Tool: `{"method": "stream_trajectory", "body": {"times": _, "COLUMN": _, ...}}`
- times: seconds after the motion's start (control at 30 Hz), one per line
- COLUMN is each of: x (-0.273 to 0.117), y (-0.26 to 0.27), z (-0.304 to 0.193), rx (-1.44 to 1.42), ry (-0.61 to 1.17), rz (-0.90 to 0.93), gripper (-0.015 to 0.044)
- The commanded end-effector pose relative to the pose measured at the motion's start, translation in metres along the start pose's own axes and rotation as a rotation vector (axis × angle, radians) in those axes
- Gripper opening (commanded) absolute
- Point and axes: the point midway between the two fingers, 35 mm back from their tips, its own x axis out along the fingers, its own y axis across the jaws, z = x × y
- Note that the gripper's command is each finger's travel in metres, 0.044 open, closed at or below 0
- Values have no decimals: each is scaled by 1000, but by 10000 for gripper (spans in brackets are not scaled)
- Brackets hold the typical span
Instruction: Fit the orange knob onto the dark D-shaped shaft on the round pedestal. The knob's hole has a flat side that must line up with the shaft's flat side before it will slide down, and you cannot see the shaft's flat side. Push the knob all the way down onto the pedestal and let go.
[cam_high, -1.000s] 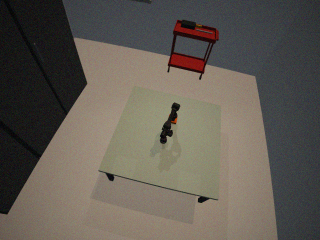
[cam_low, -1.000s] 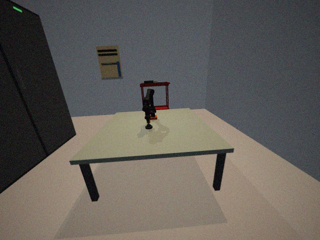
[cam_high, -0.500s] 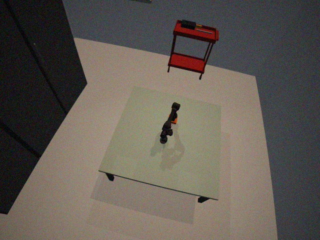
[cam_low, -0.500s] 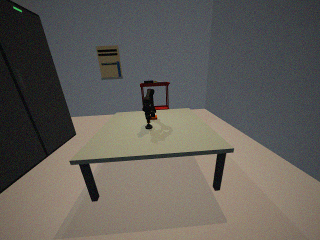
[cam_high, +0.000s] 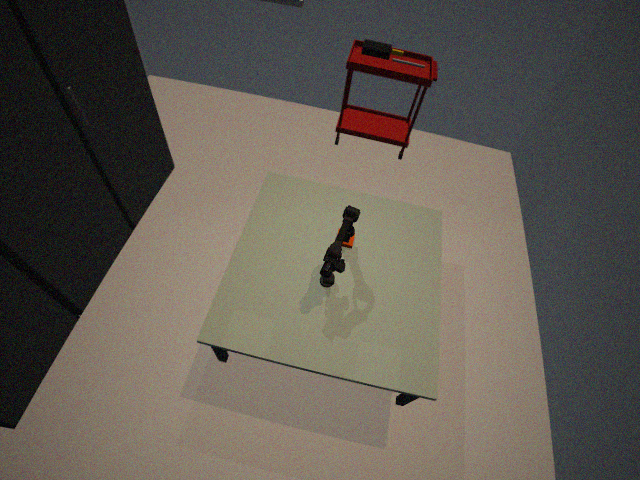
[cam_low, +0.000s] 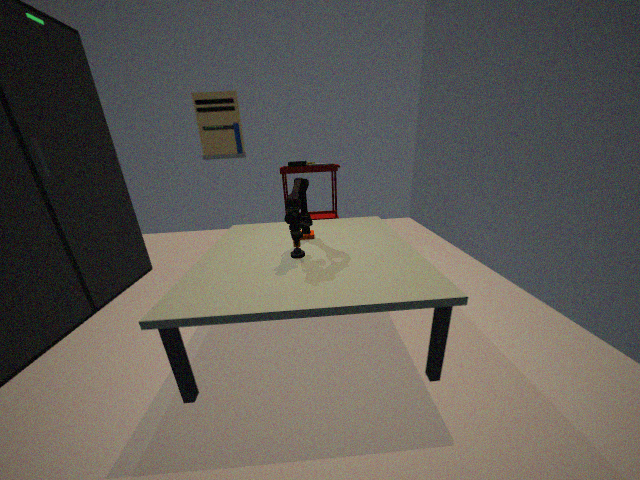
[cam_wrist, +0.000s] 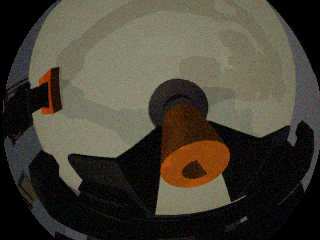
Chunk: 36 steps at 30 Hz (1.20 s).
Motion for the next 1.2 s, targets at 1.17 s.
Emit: {"method": "stream_trajectory", "body": {"times": 1.17, "x": -2, "y": 4, "z": 2, "rx": -216, "ry": 2, "rz": -8, "gripper": 0}}
